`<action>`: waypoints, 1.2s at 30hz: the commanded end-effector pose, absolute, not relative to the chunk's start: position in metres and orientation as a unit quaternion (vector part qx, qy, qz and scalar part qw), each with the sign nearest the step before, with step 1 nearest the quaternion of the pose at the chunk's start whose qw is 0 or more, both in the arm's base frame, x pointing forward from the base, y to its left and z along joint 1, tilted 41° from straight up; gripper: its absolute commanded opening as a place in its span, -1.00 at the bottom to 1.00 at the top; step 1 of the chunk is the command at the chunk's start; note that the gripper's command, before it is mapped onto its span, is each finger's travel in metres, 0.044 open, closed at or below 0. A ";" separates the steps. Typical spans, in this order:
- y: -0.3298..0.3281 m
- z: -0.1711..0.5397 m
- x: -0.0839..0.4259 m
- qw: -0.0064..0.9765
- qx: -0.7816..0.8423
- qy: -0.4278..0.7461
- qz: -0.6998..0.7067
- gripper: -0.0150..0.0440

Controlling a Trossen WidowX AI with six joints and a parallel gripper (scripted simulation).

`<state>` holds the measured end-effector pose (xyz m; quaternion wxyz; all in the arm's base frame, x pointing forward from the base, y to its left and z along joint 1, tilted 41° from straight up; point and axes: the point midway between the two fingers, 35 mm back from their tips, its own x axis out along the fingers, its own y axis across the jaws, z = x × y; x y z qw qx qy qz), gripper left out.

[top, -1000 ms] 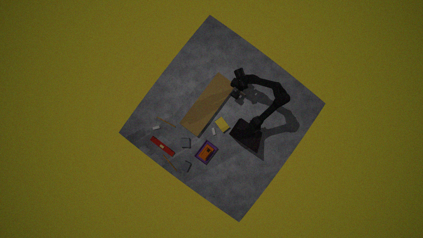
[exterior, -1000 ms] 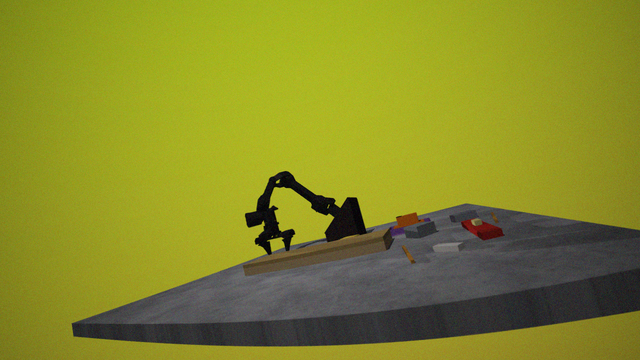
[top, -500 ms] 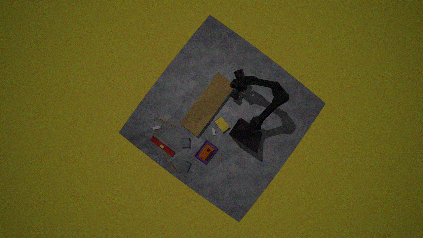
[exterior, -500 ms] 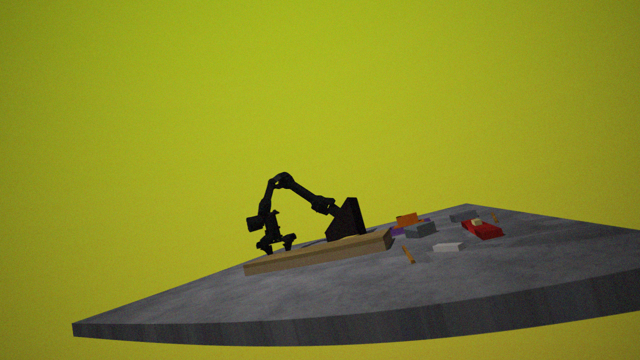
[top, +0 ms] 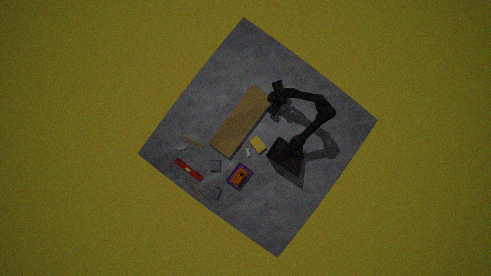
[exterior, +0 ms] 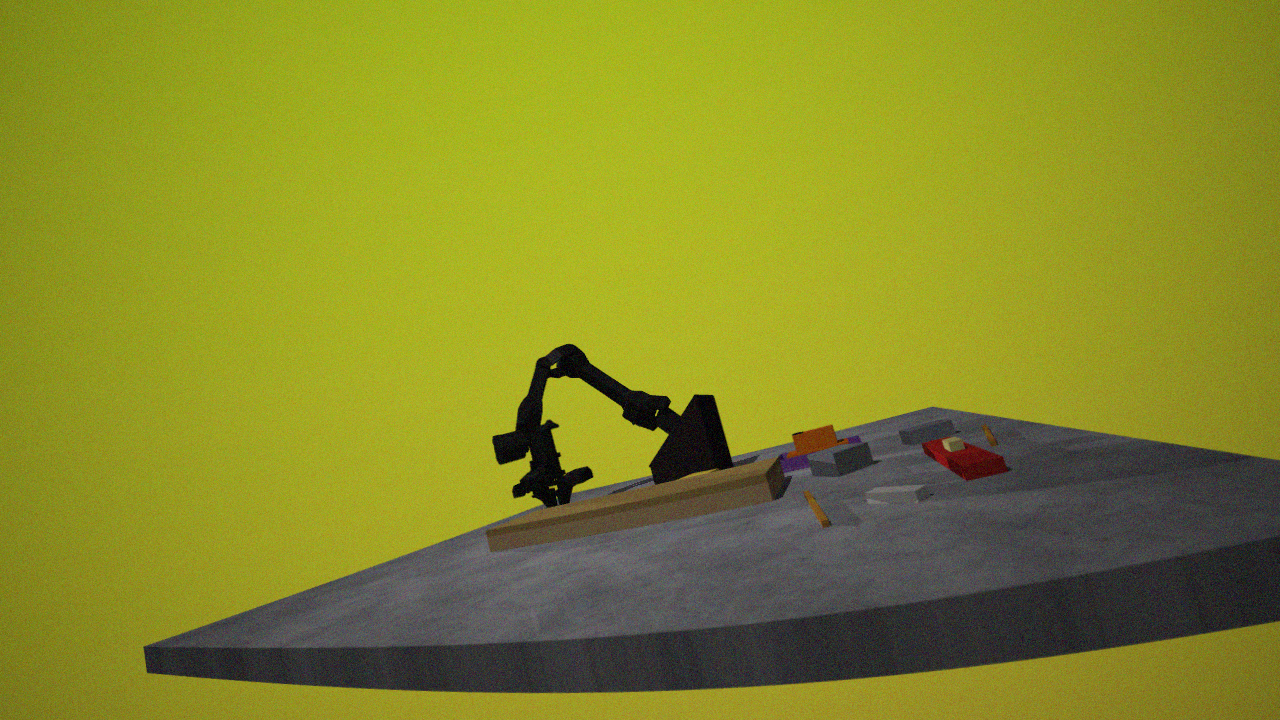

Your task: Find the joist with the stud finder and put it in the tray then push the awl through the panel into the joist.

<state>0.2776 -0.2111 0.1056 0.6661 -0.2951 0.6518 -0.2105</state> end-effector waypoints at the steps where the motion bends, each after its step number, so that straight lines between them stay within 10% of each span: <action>1: -0.211 0.105 0.278 0.666 -0.296 0.652 -0.209 -0.36; 36: -0.103 0.152 0.295 0.739 -0.271 0.613 -0.067 -0.49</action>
